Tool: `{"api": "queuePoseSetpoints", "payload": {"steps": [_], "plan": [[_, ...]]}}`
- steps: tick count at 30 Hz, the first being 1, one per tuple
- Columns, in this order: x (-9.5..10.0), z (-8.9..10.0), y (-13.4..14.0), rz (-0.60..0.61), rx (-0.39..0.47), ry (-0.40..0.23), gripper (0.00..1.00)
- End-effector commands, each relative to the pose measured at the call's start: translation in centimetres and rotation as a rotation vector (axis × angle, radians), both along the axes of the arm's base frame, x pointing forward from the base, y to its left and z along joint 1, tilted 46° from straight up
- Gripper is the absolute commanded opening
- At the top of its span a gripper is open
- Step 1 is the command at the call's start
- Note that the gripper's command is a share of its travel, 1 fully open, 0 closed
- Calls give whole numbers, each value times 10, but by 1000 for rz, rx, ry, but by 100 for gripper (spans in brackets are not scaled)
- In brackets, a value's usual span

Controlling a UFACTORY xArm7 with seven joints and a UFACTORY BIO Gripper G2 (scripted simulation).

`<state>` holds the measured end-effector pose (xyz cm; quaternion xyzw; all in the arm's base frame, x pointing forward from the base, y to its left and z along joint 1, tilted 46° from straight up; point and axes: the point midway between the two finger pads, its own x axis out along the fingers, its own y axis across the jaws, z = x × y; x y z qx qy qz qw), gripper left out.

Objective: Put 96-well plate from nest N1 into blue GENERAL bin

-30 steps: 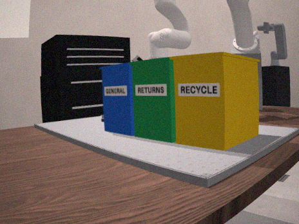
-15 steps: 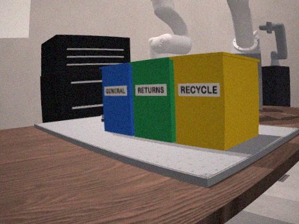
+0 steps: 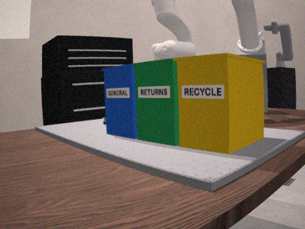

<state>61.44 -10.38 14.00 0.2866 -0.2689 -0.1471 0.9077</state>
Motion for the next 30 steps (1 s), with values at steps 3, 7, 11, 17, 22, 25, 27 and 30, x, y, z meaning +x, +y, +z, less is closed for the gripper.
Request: {"api": "queuePoseSetpoints", "payload": {"steps": [3, 7, 11, 17, 22, 25, 27, 30], "plan": [[7, -7, 4, -2, -1, -2, 37], [10, -10, 6, -2, -1, -2, 37], [12, -14, 8, -2, -1, -2, 37], [18, -21, 13, -2, -1, -2, 37], [23, -26, 16, -2, -1, -2, 37], [24, -28, 17, -2, -1, -2, 37], [26, -30, 18, -2, -1, -2, 37], [29, -33, 21, -2, -1, -2, 37]]}}
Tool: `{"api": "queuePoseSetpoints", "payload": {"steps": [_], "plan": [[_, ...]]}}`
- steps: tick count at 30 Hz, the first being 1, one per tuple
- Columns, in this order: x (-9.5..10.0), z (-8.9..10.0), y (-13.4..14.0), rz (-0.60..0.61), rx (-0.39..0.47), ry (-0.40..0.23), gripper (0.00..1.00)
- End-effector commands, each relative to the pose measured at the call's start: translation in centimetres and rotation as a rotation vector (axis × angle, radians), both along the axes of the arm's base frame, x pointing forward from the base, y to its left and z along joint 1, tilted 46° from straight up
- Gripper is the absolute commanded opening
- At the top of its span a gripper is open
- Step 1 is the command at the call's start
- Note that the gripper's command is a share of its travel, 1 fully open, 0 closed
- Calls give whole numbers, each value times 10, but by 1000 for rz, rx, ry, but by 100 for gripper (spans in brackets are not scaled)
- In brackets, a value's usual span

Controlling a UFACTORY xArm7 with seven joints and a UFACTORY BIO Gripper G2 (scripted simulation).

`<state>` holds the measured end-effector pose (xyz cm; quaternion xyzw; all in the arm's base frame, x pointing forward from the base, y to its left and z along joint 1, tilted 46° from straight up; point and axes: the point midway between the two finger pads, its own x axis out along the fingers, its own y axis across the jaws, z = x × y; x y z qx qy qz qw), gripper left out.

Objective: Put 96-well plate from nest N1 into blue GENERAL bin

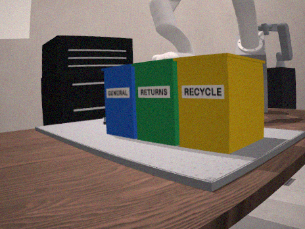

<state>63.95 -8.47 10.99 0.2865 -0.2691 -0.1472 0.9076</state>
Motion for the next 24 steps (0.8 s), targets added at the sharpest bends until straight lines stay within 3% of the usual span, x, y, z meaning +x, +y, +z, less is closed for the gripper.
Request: {"api": "queuePoseSetpoints", "payload": {"steps": [1, 24], "plan": [[4, -4, 2, -2, -1, -1, 37], [9, -10, 6, -2, -1, -1, 37]]}}
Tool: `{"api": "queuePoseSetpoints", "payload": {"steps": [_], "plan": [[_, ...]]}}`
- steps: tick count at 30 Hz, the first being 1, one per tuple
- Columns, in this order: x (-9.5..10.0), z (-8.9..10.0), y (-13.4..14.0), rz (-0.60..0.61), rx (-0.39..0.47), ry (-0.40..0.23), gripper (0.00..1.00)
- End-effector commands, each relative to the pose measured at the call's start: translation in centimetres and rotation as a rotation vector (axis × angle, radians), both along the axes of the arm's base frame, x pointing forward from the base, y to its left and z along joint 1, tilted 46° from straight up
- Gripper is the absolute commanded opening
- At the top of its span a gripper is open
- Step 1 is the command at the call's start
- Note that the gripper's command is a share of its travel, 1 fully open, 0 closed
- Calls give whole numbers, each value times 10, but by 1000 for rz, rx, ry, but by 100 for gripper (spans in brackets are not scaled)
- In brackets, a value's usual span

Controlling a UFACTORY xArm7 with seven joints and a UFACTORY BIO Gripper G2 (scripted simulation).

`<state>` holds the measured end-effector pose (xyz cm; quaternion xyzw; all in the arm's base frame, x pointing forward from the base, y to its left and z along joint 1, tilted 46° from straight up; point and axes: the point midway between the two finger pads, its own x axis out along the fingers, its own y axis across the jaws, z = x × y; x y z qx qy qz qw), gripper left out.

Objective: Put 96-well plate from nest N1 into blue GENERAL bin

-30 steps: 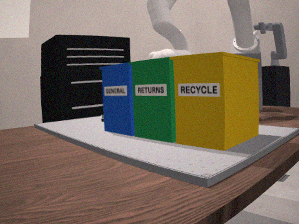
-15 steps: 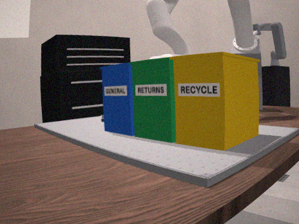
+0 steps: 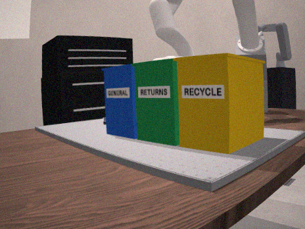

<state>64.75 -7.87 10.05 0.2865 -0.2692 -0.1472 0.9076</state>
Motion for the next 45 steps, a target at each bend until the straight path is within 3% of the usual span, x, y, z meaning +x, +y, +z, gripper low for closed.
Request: {"api": "queuePoseSetpoints", "payload": {"steps": [1, 45], "plan": [[2, -1, 0, -2, -1, -1, 37], [11, -12, 7, -2, -1, -1, 37]]}}
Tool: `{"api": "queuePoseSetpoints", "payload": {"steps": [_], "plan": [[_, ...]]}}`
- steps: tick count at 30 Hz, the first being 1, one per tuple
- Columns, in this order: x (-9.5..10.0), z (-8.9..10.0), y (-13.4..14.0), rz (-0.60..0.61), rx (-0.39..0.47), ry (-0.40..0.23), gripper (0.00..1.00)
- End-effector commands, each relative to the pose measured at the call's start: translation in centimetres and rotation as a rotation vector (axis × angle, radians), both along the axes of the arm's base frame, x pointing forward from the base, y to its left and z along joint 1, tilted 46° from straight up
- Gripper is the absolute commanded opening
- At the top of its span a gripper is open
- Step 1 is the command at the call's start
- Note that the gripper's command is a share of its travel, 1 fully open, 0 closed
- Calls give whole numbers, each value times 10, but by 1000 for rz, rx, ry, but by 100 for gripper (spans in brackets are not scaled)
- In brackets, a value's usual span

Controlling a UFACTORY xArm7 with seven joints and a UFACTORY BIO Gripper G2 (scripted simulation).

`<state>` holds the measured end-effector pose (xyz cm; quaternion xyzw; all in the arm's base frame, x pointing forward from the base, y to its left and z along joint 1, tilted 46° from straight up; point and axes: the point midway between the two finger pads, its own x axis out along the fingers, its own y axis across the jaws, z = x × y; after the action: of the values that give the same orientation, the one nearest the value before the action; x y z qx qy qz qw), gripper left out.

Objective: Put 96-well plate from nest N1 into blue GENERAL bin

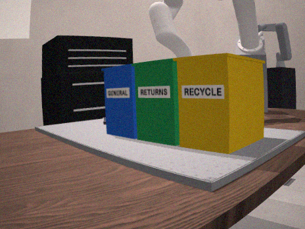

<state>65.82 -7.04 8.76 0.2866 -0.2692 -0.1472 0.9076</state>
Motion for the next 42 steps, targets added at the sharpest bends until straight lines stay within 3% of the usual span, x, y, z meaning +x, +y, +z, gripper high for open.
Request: {"api": "queuePoseSetpoints", "payload": {"steps": [1, 2, 3, 42], "plan": [[0, 1, -1, -2, -1, -1, 37], [0, 1, -1, -2, -1, -1, 37], [0, 1, -1, -2, -1, -1, 0], [0, 1, -1, -2, -1, -1, 0]]}}
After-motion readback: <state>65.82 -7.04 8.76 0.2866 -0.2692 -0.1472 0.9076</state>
